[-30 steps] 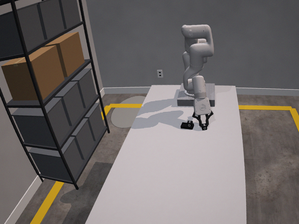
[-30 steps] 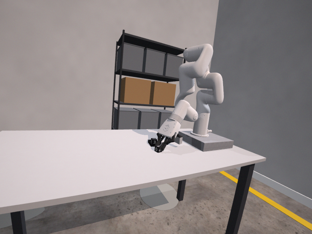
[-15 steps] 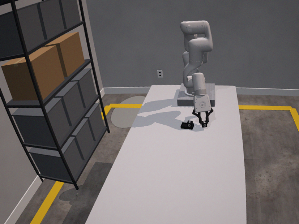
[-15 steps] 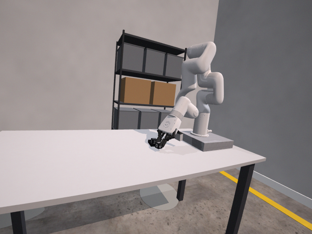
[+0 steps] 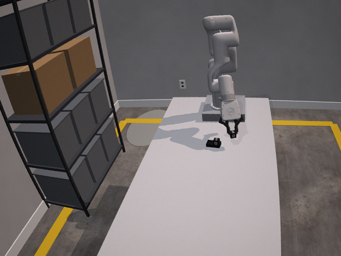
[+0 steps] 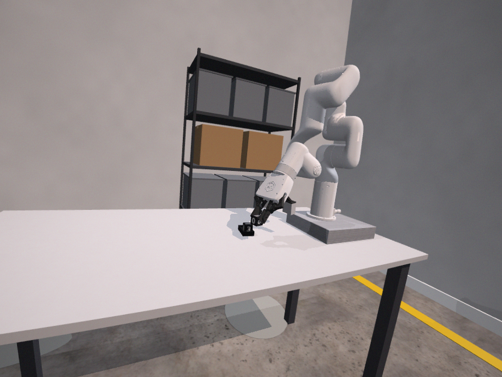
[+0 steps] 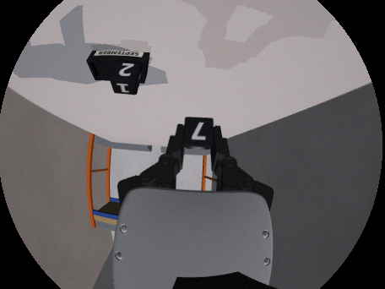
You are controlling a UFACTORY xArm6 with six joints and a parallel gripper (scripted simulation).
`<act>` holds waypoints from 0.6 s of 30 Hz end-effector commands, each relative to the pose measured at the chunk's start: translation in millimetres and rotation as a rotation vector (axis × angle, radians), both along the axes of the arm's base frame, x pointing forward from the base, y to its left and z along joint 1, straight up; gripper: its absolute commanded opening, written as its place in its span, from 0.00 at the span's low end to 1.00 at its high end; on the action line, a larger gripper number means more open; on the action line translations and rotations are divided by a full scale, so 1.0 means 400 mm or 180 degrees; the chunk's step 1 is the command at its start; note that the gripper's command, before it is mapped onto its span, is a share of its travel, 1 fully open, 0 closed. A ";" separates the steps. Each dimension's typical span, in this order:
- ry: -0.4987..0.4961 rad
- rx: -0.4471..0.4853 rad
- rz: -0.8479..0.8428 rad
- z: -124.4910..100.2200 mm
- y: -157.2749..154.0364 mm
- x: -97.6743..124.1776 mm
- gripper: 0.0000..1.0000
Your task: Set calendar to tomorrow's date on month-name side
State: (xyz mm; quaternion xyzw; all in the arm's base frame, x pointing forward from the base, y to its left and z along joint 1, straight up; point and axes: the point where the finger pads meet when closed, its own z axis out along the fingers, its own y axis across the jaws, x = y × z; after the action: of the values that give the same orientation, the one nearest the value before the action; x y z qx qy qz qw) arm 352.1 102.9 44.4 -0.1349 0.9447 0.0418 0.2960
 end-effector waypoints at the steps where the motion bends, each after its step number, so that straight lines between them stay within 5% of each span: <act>1: 0.0012 -0.0004 0.0000 0.009 0.000 0.001 0.27; 18: 0.0125 -0.0032 0.0001 0.005 0.002 0.005 0.27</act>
State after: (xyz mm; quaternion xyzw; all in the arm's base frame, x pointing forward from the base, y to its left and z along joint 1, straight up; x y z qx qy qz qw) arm 352.2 103.1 46.4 -0.1353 0.9479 0.0405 0.2856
